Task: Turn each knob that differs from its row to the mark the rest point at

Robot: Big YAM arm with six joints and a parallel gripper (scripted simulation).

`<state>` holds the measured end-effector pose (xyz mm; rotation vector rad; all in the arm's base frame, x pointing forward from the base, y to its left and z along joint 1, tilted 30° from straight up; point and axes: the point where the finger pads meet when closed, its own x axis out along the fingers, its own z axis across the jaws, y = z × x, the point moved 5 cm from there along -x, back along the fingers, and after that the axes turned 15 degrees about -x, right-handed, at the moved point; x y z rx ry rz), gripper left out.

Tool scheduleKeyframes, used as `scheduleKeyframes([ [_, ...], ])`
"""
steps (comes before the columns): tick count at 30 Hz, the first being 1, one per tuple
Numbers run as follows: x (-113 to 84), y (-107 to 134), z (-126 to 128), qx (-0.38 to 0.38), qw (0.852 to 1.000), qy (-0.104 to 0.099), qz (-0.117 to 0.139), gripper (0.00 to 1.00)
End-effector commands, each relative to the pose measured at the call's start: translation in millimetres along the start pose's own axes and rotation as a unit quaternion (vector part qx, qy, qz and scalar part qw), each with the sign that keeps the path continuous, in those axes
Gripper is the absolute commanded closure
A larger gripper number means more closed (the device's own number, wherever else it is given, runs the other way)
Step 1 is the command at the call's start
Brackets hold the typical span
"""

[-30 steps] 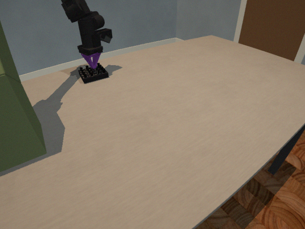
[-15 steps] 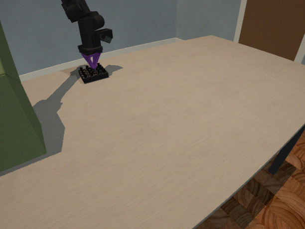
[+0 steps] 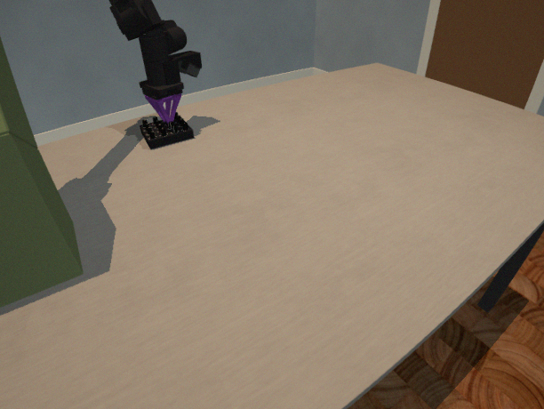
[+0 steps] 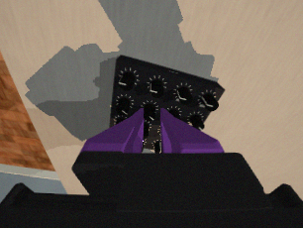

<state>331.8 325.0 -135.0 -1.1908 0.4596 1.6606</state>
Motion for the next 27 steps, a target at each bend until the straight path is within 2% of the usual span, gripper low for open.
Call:
scheduleKeyframes([
  [1,-2.4,-4.6,-3.1,0.007,1.000,0.001,-0.009,0.82],
  [13,-3.8,-5.4,-2.9,0.006,1.000,0.001,-0.010,0.82],
  [16,-15.0,-8.8,-3.9,0.007,1.000,0.002,-0.013,0.82],
  [20,-18.5,-8.3,-4.2,0.002,1.000,0.002,-0.012,0.82],
  [27,-37.4,-7.7,-3.9,0.002,1.000,0.001,-0.012,0.82],
])
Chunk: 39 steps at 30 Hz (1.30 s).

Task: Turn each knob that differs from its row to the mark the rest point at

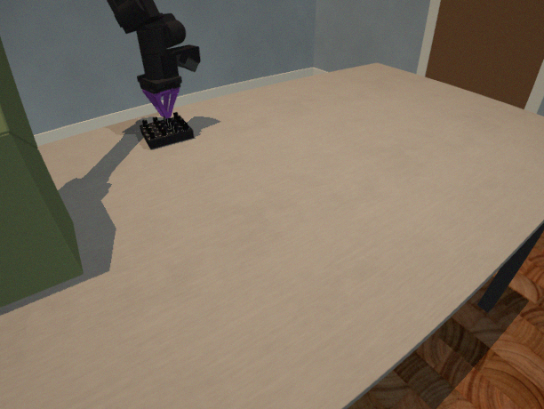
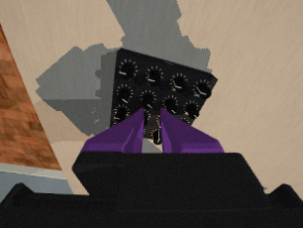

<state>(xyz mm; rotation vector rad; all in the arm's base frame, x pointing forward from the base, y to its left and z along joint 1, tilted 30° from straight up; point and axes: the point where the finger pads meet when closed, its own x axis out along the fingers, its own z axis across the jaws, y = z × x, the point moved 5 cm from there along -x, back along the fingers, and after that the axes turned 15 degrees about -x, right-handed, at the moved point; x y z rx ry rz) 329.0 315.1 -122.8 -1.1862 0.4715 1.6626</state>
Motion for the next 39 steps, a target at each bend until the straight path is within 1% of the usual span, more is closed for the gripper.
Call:
scheduleKeyframes([
  [1,-24.8,-11.3,-3.1,-0.002,1.000,0.000,-0.015,0.82],
  [6,-32.7,-11.1,-0.6,-0.005,1.000,-0.001,-0.015,0.82],
  [7,-31.9,-11.0,3.4,-0.009,1.000,-0.002,-0.013,0.82],
  [9,-31.9,-11.0,3.4,-0.009,1.000,-0.002,-0.013,0.82],
  [11,-25.8,-4.6,0.2,-0.006,1.000,0.000,-0.004,0.82],
  [14,-25.9,-7.3,0.7,-0.008,1.000,-0.001,-0.009,0.82],
  [21,-25.9,-7.4,0.8,-0.007,1.000,-0.001,-0.009,0.82],
  [22,-26.2,-7.6,0.8,-0.008,1.000,-0.001,-0.009,0.00],
  [24,-33.5,-10.7,1.7,-0.008,1.000,-0.001,-0.013,0.00],
  [26,-33.5,-10.7,1.7,-0.008,1.000,-0.001,-0.013,0.00],
  [28,-39.4,-10.8,-3.2,-0.002,1.000,0.000,-0.015,0.00],
  [31,-50.0,-10.4,-3.1,-0.002,1.000,0.000,-0.015,0.00],
  [34,-67.0,-9.9,-3.1,-0.002,1.000,0.000,-0.016,0.00],
  [39,-103.5,-8.7,-3.1,-0.002,1.000,0.000,-0.016,0.00],
])
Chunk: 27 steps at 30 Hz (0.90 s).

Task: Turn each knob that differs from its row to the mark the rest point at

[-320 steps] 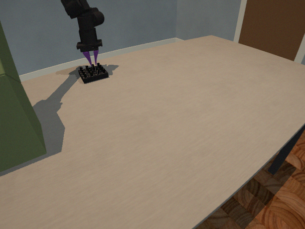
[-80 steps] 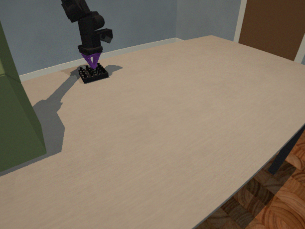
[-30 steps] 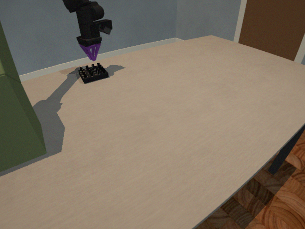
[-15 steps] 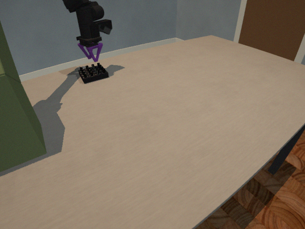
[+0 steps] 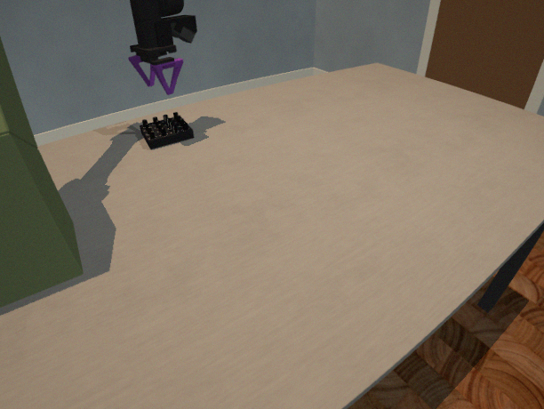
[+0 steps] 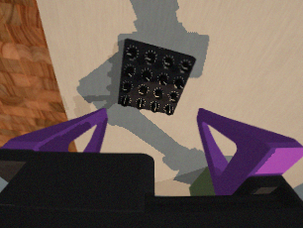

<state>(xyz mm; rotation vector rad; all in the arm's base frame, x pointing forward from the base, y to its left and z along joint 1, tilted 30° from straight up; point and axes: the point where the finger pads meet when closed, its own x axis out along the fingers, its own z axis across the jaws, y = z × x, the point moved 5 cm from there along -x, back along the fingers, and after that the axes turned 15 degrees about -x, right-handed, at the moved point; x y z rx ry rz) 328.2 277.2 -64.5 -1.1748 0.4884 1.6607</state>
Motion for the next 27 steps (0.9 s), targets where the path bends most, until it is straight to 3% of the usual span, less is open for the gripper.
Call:
scheduleKeyframes([
  [1,-41.7,-12.2,-0.4,-0.010,1.000,0.000,-0.019,0.00],
  [12,-88.1,-17.2,0.8,-0.014,1.000,0.000,-0.025,0.00],
  [15,-88.3,-16.3,5.6,-0.019,1.000,-0.001,-0.022,0.00],
  [18,-75.5,-8.6,2.7,-0.015,1.000,-0.001,-0.004,0.00],
  [21,-77.5,-9.8,3.4,-0.016,1.000,-0.001,-0.007,0.00],
  [22,-83.6,-16.2,6.8,-0.023,0.999,-0.002,-0.022,0.00],
  [27,-83.7,-16.4,6.9,-0.023,0.999,-0.002,-0.022,0.00],
])
